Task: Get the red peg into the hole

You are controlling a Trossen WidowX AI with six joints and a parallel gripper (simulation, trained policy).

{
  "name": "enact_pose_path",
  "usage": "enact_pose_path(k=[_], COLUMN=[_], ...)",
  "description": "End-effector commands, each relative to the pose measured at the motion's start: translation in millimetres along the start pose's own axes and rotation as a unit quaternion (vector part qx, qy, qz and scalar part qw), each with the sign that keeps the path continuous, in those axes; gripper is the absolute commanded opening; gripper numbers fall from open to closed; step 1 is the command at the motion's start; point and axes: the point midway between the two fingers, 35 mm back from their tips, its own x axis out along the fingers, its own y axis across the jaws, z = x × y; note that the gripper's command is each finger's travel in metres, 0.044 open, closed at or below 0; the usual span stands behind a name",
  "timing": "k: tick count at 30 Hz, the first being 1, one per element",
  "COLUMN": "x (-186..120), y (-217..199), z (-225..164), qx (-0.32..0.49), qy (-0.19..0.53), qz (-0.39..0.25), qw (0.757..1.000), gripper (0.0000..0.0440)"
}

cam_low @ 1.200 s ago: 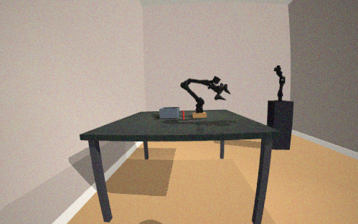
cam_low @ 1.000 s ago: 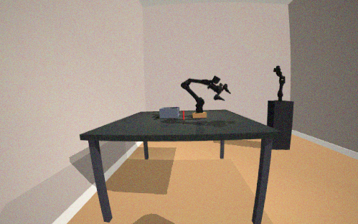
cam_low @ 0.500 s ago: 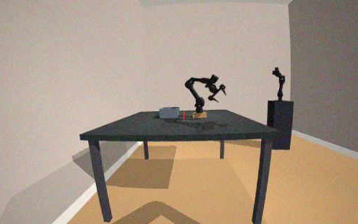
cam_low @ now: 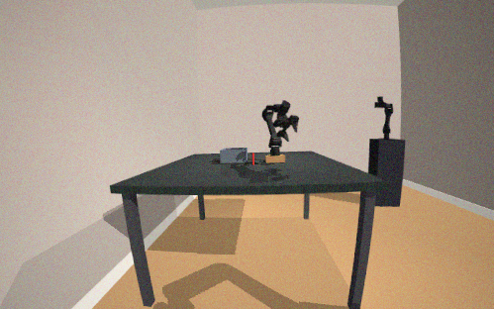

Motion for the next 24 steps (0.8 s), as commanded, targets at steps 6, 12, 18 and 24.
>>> enact_pose_path(k=[6, 12, 18, 24], x=[-14.1, -28.2, -44.5, -60.7], y=[-13.4, -34.1, -60.7, -91.5], z=[57.4, 96.0, 126.6, 147.5], qx=[0.118, 0.205, 0.292, 0.377], qy=[-0.063, -0.109, -0.147, -0.173], qz=[-0.029, -0.058, -0.091, -0.127], qw=[0.991, 0.971, 0.941, 0.901], gripper=[0.0440, 0.0440, 0.0440, 0.0440])
